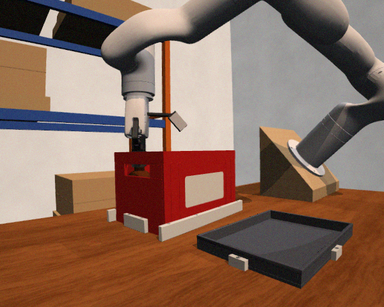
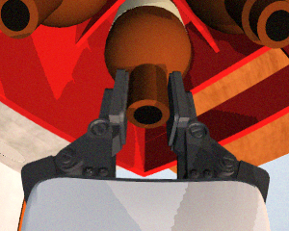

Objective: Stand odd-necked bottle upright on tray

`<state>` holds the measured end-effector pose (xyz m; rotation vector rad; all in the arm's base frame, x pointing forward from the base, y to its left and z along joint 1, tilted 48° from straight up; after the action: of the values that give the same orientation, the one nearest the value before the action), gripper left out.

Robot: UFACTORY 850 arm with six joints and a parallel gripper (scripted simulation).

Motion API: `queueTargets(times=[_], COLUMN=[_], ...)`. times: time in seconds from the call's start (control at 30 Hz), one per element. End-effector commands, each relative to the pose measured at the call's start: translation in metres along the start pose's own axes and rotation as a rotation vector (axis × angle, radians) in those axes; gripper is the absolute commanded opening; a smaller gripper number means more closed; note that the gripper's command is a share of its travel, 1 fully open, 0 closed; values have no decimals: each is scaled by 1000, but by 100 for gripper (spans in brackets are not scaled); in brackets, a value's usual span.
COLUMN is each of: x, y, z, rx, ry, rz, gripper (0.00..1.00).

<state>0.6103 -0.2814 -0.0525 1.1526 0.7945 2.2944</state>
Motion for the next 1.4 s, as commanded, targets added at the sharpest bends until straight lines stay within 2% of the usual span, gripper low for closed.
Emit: queueTargets(times=[0.0, 1.27, 1.3, 1.37], x=[0, 0, 0, 0], y=[1, 1, 1, 1], z=[0, 0, 0, 0], rx=[-1, -1, -1, -1], ry=[1, 1, 1, 1], rz=[-2, -2, -2, -2], gripper=[0, 0, 65, 65])
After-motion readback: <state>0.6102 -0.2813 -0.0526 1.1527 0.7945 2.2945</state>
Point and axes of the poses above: the point where the finger pads meet when closed, its own y axis back along the fingers, its own z axis across the jaws, x = y × z, the point moved 7 cm from there along y, back along the fingers, and after that the axes turned 11 degrees about -y, right-handed, at the moved point
